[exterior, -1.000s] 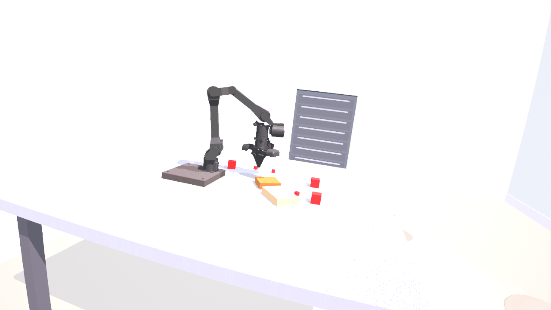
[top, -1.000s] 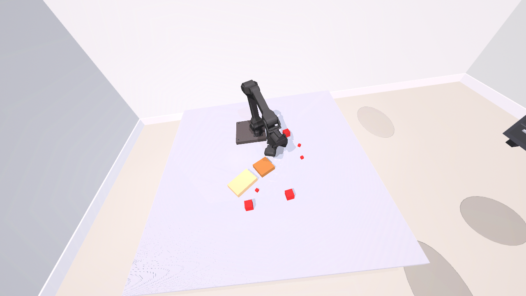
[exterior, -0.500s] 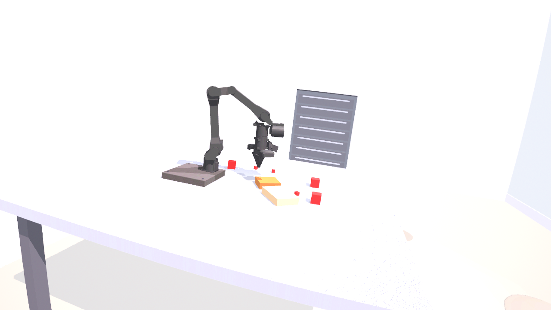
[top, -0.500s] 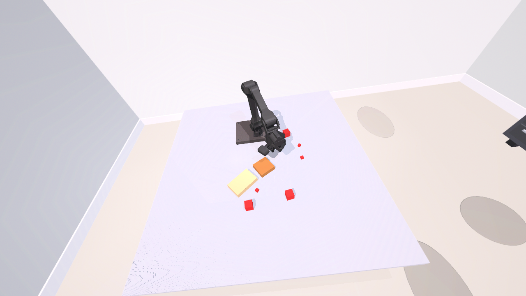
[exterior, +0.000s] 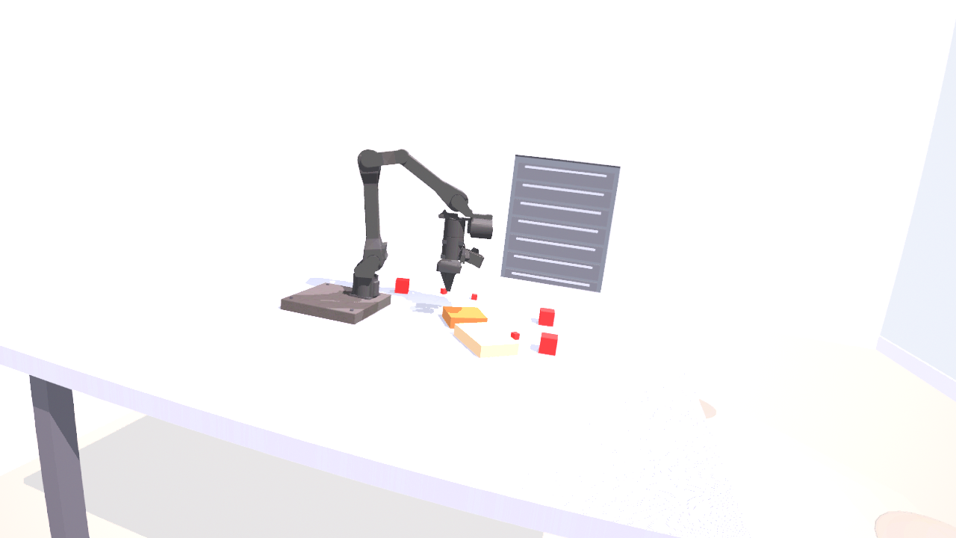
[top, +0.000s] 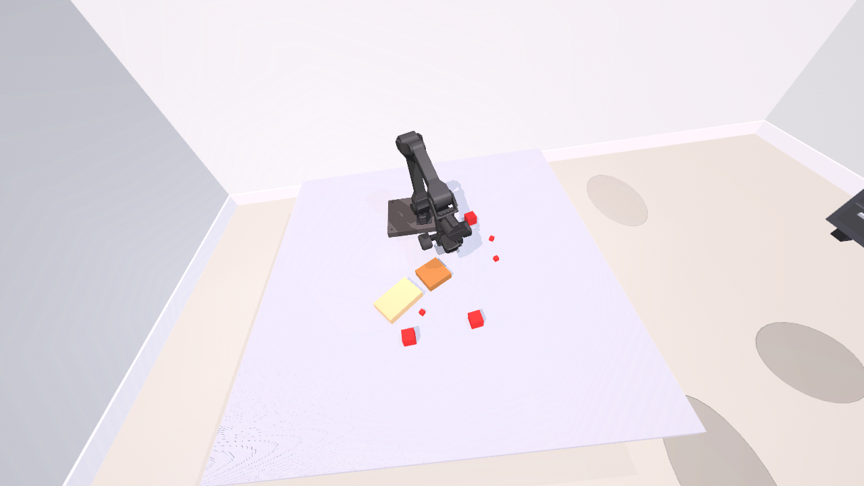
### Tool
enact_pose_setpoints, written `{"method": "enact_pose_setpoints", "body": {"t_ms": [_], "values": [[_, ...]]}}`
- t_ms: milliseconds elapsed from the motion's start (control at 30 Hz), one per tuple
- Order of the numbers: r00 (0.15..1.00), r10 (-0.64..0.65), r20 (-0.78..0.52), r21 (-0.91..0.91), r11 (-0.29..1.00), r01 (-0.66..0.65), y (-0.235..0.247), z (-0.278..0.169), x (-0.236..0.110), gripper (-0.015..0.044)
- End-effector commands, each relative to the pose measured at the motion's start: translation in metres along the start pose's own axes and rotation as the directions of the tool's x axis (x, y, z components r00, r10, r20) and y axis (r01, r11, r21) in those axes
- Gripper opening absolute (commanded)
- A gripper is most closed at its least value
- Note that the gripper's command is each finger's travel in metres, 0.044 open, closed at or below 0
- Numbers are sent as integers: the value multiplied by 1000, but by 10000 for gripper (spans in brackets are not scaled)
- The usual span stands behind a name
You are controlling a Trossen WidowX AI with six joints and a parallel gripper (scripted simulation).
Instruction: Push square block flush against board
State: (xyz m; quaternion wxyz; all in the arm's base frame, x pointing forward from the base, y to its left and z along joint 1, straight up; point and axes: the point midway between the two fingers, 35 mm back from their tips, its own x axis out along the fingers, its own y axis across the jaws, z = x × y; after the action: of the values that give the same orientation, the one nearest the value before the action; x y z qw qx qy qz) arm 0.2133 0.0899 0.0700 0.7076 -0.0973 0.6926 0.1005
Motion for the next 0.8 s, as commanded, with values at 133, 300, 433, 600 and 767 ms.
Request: {"method": "enact_pose_setpoints", "body": {"t_ms": [133,300,433,600,767], "values": [[1000,-3,-4,253,968,4,-3,-2,0,0],[1000,-3,-4,319,948,4,-4,-2,0,0],[1000,-3,-4,367,930,5,-5,-1,3,0],[1000,-4,-4,522,853,5,-6,-1,14,0],[1000,-4,-4,661,751,5,-8,-1,24,0]]}}
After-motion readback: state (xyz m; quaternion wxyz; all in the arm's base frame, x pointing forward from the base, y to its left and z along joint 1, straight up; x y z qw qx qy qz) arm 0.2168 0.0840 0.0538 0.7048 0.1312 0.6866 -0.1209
